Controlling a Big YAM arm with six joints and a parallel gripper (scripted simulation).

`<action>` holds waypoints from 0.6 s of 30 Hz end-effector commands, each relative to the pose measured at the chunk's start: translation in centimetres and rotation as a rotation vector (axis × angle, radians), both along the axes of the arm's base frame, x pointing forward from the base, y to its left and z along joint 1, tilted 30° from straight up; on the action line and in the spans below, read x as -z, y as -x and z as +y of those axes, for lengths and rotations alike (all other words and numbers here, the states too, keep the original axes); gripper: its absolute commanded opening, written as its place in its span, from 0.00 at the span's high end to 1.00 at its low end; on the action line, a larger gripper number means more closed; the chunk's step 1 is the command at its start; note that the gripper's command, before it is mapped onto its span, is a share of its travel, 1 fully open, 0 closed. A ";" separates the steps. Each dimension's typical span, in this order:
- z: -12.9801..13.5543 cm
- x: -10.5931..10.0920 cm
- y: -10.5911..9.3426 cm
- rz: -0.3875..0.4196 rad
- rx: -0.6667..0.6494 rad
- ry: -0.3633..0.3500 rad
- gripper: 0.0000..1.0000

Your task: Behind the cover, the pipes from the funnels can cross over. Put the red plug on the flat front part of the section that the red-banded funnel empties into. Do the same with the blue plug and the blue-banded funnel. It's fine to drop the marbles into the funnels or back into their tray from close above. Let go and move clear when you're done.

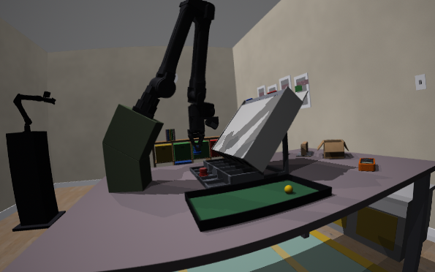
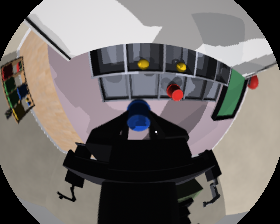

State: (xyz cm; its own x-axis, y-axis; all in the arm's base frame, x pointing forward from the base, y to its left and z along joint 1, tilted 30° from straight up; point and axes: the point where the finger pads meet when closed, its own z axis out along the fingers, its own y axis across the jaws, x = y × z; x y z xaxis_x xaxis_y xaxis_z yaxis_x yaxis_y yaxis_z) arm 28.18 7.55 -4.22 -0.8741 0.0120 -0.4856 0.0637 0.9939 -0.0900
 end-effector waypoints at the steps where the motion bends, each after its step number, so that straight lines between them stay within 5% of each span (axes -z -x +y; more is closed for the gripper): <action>1: -1.0 -0.6 -0.4 -0.022 -0.026 0.007 1.00; 18: -1.5 -0.6 -0.4 -0.021 -0.030 0.008 1.00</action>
